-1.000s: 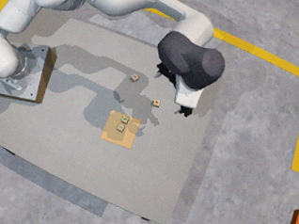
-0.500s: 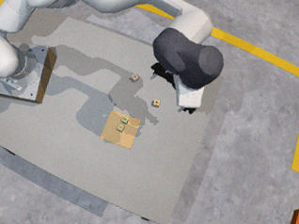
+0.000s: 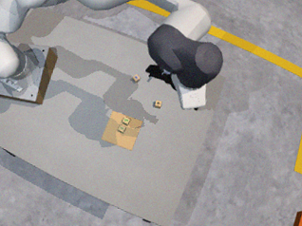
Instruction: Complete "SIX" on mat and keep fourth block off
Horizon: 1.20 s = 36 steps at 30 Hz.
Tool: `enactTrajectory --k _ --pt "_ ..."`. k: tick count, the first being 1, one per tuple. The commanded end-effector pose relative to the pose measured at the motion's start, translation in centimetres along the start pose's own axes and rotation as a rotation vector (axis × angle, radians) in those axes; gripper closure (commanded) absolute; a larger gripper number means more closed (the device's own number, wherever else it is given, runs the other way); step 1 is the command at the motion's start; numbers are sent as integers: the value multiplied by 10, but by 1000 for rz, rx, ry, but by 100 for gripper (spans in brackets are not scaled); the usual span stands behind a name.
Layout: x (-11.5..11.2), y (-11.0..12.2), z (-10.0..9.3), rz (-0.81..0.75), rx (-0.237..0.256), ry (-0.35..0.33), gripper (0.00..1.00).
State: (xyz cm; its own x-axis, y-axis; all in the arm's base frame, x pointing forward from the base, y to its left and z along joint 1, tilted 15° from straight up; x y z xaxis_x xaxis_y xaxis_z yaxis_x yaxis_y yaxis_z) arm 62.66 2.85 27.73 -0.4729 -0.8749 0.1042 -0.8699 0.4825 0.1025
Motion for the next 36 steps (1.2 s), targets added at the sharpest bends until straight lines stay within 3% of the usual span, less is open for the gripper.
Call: enactTrajectory --k 1,36 --pt "3 1 -5 -125 5 4 0" --pt "38 28 -88 -626 65 -37 0"
Point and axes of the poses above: the point where the finger pads meet when closed, its own z axis out along the fingers, its own y axis across the jaws, x = y × z, the point moved 3 cm from there along -z, back along the fingers, and after that the axes turned 8 degrees about z, right-handed, at the moved point
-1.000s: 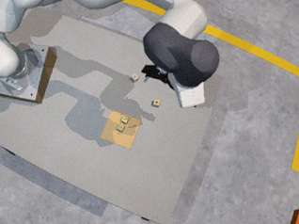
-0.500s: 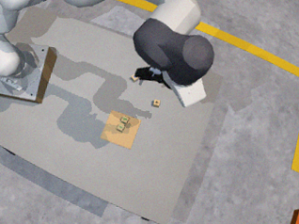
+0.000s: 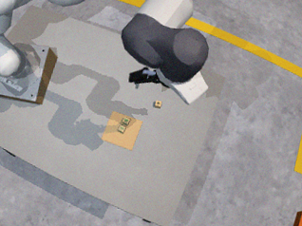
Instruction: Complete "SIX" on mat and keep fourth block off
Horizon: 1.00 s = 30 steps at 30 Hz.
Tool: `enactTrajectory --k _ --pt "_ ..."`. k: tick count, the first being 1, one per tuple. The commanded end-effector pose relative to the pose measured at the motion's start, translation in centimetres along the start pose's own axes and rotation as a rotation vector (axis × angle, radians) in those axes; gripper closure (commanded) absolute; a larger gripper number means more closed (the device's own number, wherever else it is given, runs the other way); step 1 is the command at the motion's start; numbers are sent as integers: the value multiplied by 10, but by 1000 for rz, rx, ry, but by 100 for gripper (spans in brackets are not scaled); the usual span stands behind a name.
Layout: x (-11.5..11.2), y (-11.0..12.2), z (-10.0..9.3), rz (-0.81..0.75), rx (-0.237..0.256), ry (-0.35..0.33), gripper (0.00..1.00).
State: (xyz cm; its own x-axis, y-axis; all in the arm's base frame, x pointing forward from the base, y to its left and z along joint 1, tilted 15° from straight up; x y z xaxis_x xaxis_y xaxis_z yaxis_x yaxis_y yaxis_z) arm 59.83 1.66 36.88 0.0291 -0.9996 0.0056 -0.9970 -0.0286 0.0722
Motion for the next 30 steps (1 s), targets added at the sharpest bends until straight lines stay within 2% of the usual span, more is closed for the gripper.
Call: enactTrajectory --k 1,15,17,27,28,29,30 --pt "5 5 -9 -138 6 10 0" --pt "11 26 -46 -375 39 8 0" --pt "11 26 -46 -375 39 8 0" --pt "15 47 -77 -587 68 15 0" --pt "19 43 -64 -506 57 17 0" --pt "22 36 -41 -366 38 20 0" --pt "23 34 -35 -329 33 21 0"
Point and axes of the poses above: the point where the finger pads meet when closed, its own z axis out along the fingers, its own y axis across the jaws, x = y × z, the point moved 3 cm from there along -z, back along the fingers, and after that the axes turned 8 degrees about z, right-handed, at the moved point
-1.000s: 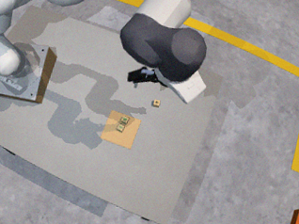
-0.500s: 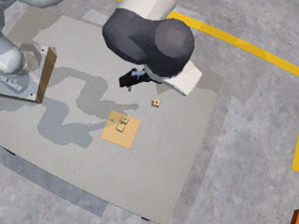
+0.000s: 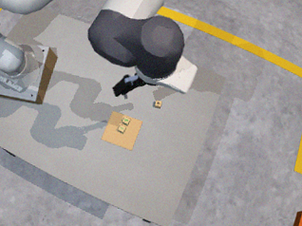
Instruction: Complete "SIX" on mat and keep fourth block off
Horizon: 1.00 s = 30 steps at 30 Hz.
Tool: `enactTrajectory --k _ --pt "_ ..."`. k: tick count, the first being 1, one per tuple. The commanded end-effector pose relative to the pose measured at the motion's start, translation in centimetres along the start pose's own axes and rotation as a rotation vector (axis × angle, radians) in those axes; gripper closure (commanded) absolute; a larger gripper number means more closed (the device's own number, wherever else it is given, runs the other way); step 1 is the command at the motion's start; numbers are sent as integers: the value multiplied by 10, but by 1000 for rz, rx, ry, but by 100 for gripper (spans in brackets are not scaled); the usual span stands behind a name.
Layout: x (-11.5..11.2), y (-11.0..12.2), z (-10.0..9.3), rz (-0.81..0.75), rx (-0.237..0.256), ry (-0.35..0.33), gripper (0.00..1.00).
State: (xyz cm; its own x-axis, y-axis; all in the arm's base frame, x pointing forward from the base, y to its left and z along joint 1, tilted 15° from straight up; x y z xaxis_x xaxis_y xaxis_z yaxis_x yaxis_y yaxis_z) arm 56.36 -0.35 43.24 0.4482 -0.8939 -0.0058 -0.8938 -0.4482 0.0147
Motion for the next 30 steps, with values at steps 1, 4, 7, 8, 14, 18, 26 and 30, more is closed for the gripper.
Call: enactTrajectory --k 1,4,7,8,14,18,26,30 --pt "6 -3 31 135 -31 12 0" --pt "7 -4 35 162 -34 13 0" --pt "11 -6 50 251 -47 17 0" --pt "11 -6 54 270 -49 18 0" --pt "15 -8 72 379 -64 26 0" --pt "17 -9 84 449 -73 32 0" --pt "21 -10 107 576 -90 44 0" --pt "23 -10 118 642 -98 51 0"
Point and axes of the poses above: the point where the finger pads meet when closed, its own z axis out along the fingers, its own y axis across the jaws, x = y × z, the point moved 3 cm from there along -z, back along the fingers, and after that the axes turned 8 degrees about z, right-handed, at the moved point
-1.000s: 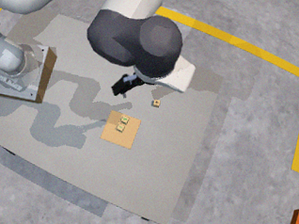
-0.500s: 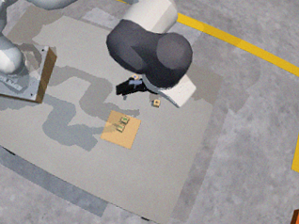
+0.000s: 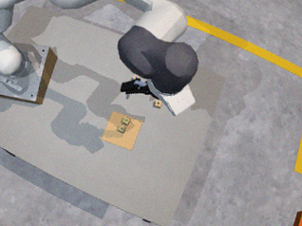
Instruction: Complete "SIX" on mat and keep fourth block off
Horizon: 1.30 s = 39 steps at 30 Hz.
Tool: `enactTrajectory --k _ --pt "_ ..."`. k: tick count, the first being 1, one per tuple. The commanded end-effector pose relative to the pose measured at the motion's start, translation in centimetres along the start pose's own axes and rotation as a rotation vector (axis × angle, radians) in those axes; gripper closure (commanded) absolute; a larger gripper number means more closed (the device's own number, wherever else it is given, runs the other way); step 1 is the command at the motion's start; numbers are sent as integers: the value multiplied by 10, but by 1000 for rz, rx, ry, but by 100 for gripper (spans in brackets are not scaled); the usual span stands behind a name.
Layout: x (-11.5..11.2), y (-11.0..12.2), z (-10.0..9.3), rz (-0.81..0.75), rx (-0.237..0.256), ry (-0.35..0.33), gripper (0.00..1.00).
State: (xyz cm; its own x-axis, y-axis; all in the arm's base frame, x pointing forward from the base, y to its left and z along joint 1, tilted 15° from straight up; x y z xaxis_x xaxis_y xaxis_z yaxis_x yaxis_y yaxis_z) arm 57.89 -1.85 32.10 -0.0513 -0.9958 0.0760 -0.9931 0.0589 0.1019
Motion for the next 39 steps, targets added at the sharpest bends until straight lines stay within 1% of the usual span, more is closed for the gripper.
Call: enactTrajectory --k 1,6,8,9,23,25,26,39 --pt "1 -3 10 138 0 -4 0" --pt "1 -5 24 220 -9 4 0" --pt "1 -5 24 220 -9 4 0" --pt "2 -6 32 263 -14 9 0" --pt "4 -9 72 487 -35 37 0" --pt "4 -9 72 487 -35 37 0" --pt "4 -10 79 528 -38 43 0" --pt "6 -9 115 729 -51 74 0"
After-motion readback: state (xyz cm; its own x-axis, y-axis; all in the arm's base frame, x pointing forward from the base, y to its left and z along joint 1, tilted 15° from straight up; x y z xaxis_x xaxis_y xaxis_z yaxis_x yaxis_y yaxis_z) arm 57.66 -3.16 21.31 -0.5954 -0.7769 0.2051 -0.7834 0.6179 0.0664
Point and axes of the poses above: the point where the finger pads meet when closed, its own z axis out along the fingers, its own y axis across the jaws, x = y × z, the point moved 3 cm from there along -z, back along the fingers, and after that the axes turned 8 degrees about z, right-handed, at the moved point
